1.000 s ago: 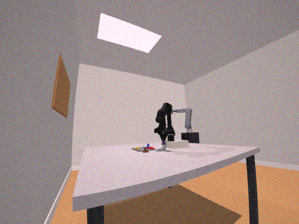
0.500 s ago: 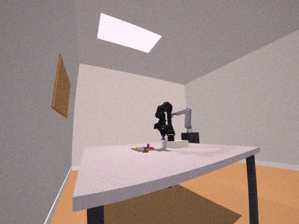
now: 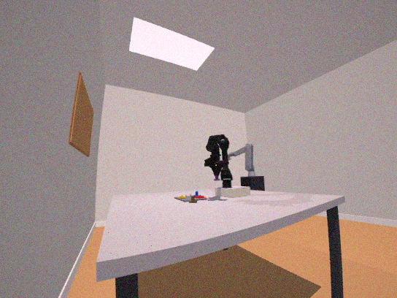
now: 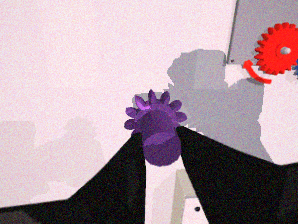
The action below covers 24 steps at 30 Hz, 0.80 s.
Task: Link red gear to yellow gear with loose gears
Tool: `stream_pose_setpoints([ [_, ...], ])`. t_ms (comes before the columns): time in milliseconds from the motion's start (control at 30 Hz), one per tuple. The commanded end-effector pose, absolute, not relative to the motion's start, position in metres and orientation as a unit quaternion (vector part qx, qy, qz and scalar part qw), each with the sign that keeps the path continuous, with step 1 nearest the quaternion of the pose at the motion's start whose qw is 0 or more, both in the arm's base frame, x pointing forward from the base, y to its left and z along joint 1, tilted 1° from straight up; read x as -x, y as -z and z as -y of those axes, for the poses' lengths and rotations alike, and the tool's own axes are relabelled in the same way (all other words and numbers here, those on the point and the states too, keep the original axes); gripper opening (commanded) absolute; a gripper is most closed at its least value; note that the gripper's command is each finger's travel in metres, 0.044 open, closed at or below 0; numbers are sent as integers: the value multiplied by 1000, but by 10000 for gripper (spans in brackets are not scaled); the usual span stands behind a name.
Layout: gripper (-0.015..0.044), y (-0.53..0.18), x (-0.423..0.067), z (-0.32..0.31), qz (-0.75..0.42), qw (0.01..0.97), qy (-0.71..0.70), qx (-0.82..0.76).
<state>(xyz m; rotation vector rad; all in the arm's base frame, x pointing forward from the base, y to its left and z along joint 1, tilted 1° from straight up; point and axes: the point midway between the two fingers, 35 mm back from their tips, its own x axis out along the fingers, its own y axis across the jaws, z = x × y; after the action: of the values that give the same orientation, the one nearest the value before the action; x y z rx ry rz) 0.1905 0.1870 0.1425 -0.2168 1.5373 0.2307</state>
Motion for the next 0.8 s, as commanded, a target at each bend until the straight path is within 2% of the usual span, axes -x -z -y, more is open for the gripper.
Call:
stream_pose_setpoints([
  [0, 0, -151, -192, -187, -687, 713, -105, 95],
  [767, 0, -140, -223, -161, -685, 716, -99, 91],
])
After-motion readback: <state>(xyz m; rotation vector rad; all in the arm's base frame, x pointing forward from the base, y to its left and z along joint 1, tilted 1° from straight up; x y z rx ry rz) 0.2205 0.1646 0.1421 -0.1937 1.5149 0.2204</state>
